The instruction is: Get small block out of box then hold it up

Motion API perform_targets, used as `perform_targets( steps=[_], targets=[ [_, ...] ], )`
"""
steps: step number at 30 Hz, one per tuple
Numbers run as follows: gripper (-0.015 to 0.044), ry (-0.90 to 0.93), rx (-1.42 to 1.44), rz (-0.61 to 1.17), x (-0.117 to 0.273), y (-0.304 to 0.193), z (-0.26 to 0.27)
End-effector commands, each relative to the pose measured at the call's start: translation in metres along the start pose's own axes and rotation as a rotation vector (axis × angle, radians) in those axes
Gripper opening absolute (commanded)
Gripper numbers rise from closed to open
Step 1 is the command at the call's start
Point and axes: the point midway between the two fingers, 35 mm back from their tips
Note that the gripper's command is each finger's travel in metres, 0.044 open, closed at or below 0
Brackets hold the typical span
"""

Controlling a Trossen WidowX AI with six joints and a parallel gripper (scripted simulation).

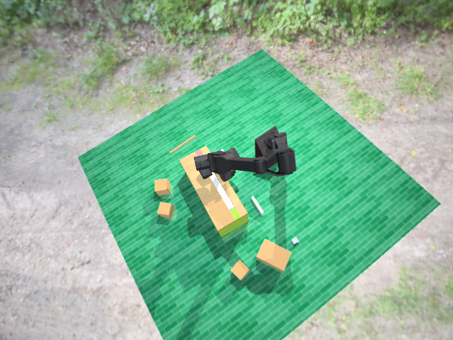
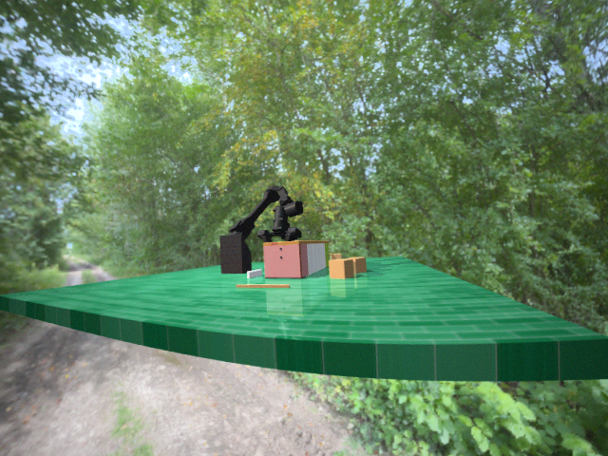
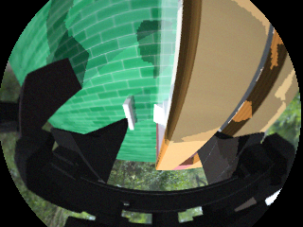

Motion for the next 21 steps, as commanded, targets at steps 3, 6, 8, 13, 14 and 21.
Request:
perform_targets(
  steps=[3,6,8,13,14,21],
  targets=[
    [0.0400,-0.003,0.001,0.005,-0.004,-0.014,0.000],
    [0.0400,-0.003,0.001,0.006,-0.007,-0.022,0.001],
    [0.0400,-0.003,0.001,0.006,-0.008,-0.027,0.002],
    [0.0400,-0.003,0.001,0.007,-0.013,-0.039,0.003],
    [0.0400,-0.003,0.001,0.007,-0.013,-0.039,0.003],
    [0.0400,0.001,-0.003,0.006,0.020,-0.051,0.003]
  ],
)
Point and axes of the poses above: the point midway between the two fingers, 35 mm back from their tips, its own x axis back along the fingers, its own z axis across the jaws, y = z × x, and after that the axes turned 5 degrees about x, right-handed
